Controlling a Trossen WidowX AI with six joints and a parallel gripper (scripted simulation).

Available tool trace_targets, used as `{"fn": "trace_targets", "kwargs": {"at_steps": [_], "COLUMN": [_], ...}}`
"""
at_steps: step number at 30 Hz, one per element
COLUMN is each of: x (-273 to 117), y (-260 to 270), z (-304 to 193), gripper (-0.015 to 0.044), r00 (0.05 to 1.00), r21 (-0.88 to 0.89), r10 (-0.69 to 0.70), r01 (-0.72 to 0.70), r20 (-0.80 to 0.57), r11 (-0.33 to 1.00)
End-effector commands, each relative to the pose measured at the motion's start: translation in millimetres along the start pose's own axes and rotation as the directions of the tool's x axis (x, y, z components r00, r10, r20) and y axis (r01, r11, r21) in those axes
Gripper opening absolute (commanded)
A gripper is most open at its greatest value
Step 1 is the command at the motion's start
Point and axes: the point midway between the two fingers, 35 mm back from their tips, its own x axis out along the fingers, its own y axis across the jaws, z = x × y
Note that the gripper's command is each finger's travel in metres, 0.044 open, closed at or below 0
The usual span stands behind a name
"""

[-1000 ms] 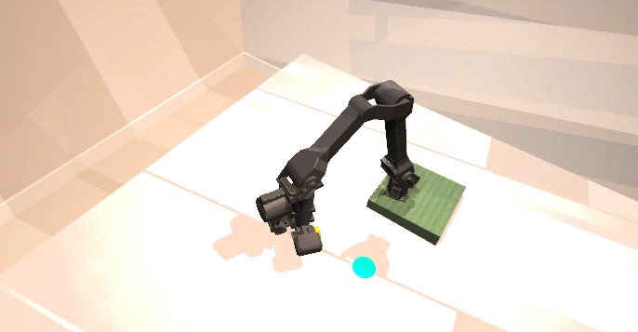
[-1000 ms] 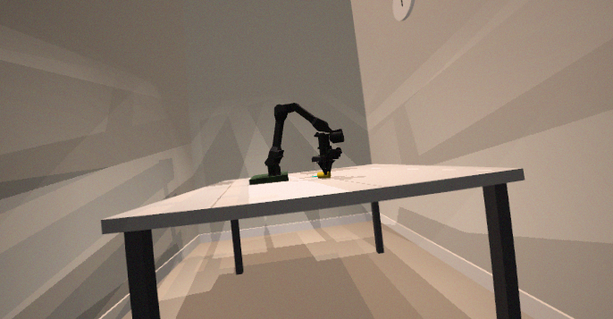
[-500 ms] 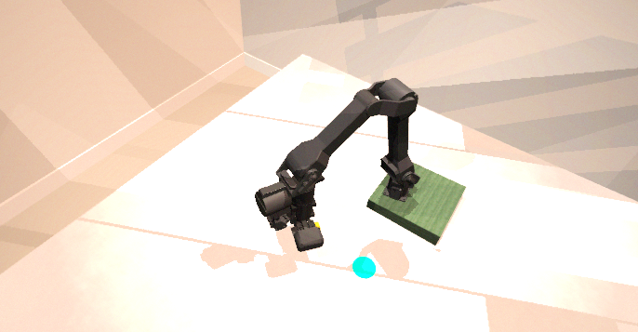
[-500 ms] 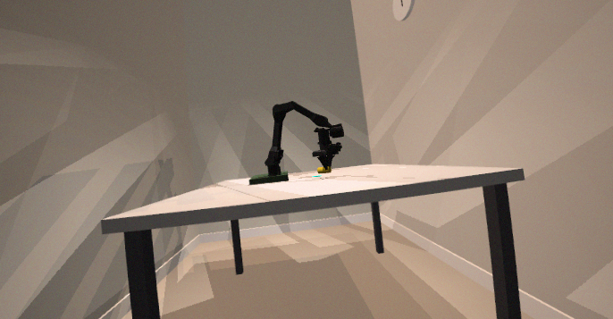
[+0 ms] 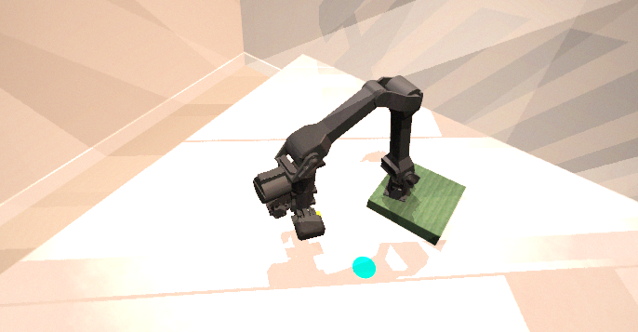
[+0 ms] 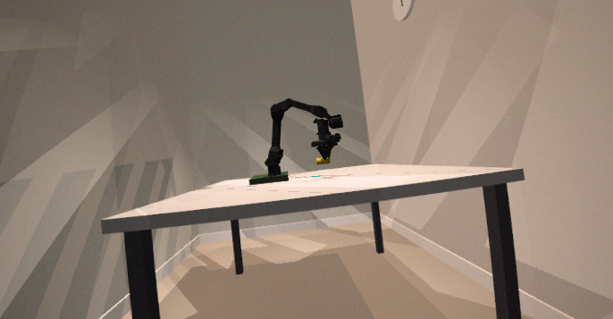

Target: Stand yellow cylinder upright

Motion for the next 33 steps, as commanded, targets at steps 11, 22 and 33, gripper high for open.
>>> {"fn": "trace_targets", "kwargs": {"at_steps": [11, 22, 33], "x": [-34, -39, -43], "y": [-1, 29, 55], "z": [-5, -24, -46], "gripper": [0.0105, 0.0105, 0.0105], "r00": [1.0, 1.0, 1.0], "r21": [0.011, -0.244, -0.487], "r10": [-0.004, 0.001, 0.004], "r01": [0.004, -0.003, -0.009], "r20": [-0.007, -0.009, -0.012], "r11": [1.0, 0.97, 0.873]}}
